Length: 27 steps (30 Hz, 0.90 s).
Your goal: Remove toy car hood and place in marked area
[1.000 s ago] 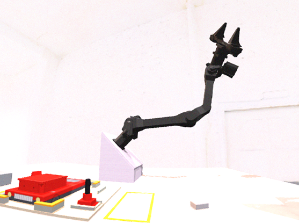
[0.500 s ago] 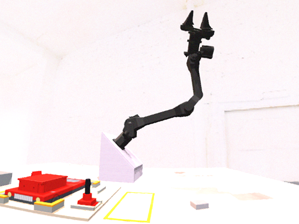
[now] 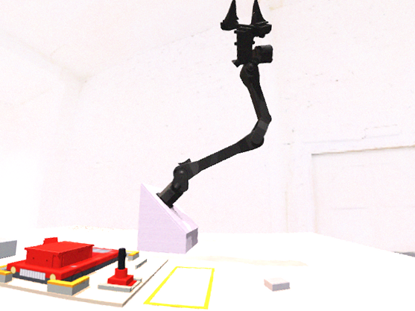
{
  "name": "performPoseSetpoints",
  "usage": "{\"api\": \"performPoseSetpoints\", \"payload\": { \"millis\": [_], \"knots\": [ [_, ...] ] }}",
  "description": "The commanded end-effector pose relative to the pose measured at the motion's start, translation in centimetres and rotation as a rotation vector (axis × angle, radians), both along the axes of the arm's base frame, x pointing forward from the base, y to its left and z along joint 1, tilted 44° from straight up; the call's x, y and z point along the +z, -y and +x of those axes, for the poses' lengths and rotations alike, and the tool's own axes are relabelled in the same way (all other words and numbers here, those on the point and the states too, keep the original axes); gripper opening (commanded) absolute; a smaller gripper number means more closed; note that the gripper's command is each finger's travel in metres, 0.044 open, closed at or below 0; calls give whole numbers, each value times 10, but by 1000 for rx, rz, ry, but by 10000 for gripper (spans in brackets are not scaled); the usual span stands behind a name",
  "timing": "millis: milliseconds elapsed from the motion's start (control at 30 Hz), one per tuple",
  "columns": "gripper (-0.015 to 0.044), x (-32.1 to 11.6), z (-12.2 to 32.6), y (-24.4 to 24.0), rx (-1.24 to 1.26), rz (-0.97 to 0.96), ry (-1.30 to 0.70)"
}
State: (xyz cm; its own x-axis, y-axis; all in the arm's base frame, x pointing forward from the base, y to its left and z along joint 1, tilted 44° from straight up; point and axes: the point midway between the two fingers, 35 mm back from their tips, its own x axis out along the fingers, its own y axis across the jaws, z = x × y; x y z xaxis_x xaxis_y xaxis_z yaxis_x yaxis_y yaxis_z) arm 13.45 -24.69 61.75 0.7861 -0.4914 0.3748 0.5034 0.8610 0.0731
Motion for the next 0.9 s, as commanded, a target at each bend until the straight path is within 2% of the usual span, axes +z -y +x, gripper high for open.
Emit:
{"api": "performPoseSetpoints", "payload": {
  "millis": [0, 400, 867],
  "knots": [
    [440, -13, 9, 18, 33, 104, 32],
    [440, -110, 75, 87, 117, 348, -122],
    [440, -250, 155, 114, 234, 573, -391]
  ]
}}
